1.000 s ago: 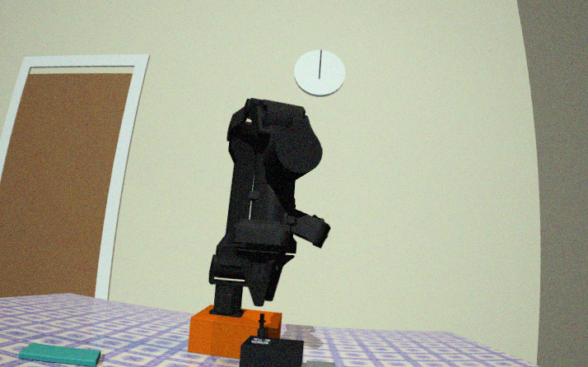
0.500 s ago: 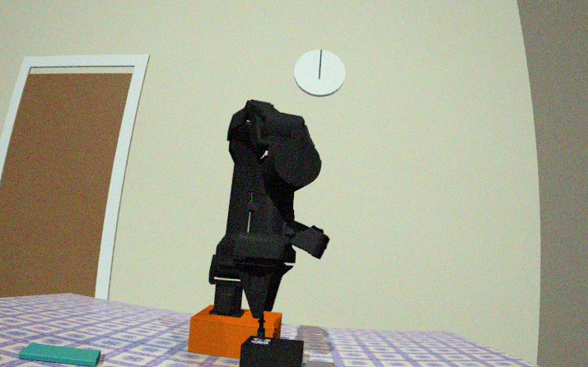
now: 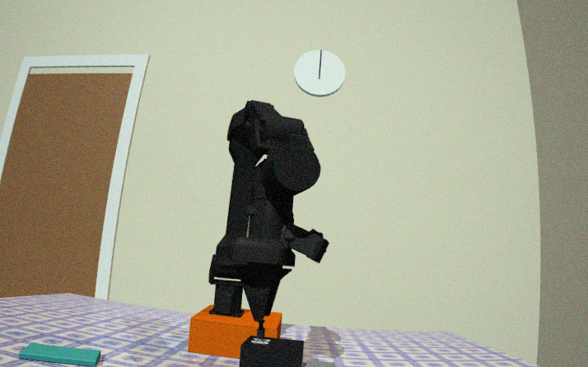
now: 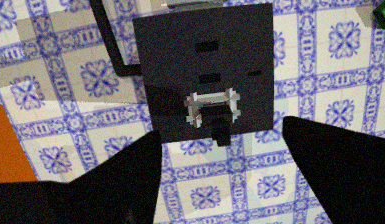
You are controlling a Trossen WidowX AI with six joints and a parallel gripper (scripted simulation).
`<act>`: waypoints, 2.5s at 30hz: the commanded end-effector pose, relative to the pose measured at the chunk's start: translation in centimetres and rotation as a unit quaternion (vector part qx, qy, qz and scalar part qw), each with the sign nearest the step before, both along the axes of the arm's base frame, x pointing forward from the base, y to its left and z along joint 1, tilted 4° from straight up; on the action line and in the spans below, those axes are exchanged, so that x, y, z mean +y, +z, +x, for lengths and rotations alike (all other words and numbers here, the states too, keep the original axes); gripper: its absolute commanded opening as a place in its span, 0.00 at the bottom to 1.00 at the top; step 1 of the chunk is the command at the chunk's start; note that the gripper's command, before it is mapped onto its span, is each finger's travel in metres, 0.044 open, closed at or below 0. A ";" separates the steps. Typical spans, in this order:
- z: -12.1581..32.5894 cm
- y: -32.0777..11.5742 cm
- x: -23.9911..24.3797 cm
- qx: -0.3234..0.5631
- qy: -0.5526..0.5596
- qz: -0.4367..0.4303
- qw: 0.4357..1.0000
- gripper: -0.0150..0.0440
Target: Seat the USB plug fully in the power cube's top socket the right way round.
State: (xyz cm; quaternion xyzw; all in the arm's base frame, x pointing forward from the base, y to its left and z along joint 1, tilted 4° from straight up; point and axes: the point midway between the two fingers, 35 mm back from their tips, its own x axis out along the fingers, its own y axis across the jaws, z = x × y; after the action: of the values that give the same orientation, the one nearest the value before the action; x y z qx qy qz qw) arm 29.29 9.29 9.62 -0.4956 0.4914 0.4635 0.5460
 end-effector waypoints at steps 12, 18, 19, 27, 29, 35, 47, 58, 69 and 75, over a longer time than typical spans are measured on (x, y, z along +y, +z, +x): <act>0.0 0.0 0.0 0.000 0.000 0.000 1.000 0.25; 0.0 0.0 0.0 0.000 0.000 0.000 1.000 0.25; 0.0 0.0 0.0 0.000 0.000 0.000 1.000 0.25; 0.0 0.0 0.0 0.000 0.000 0.000 1.000 0.25; 0.0 0.1 0.0 0.000 0.000 0.000 1.000 0.25; -0.1 0.5 0.0 0.000 0.000 0.000 1.000 0.25; -0.1 1.3 0.0 0.000 0.000 0.000 1.000 0.25; -0.2 2.0 0.0 0.000 0.000 0.000 1.000 0.25; -0.2 2.8 0.0 0.000 0.000 0.000 1.000 0.25; -0.3 2.9 0.0 0.001 0.000 0.000 1.000 0.25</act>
State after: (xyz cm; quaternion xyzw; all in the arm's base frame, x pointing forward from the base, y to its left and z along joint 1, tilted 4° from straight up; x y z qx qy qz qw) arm 28.95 9.22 12.35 -0.4949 0.4929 0.4647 0.5441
